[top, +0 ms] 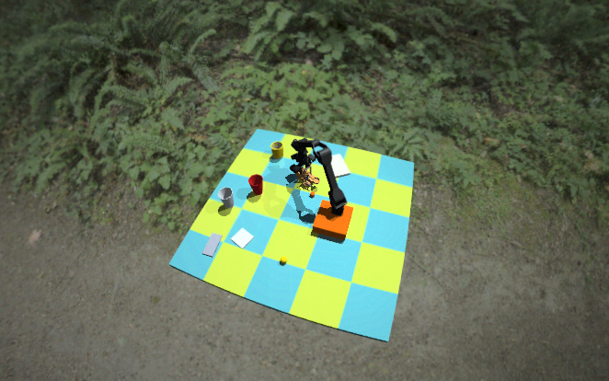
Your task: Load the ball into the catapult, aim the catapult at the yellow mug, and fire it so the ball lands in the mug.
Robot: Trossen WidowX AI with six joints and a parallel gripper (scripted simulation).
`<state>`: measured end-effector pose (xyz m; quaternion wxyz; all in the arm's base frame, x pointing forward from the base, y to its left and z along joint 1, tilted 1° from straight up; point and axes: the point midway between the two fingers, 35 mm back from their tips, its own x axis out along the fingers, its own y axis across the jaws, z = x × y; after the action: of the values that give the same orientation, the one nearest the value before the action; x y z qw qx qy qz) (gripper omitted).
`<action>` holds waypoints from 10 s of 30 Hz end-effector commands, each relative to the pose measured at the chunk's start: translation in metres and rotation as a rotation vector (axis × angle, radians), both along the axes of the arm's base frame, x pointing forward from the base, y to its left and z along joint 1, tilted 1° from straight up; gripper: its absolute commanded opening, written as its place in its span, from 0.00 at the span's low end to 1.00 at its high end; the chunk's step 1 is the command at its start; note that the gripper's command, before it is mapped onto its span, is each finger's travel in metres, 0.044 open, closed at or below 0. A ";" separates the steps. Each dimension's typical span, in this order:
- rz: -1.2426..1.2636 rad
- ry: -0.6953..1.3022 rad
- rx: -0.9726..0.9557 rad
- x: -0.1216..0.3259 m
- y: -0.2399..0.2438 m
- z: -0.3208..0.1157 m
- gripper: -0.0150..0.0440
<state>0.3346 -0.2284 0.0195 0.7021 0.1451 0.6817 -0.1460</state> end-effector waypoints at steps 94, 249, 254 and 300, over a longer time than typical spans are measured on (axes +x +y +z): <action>-0.002 -0.007 -0.004 -0.001 0.001 -0.008 0.82; -0.006 -0.007 -0.004 -0.002 0.000 -0.009 0.56; -0.006 -0.007 -0.004 -0.002 0.000 -0.009 0.43; -0.007 0.000 0.000 -0.001 0.000 -0.007 0.25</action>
<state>0.3334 -0.2288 0.0125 0.7015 0.1475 0.6812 -0.1484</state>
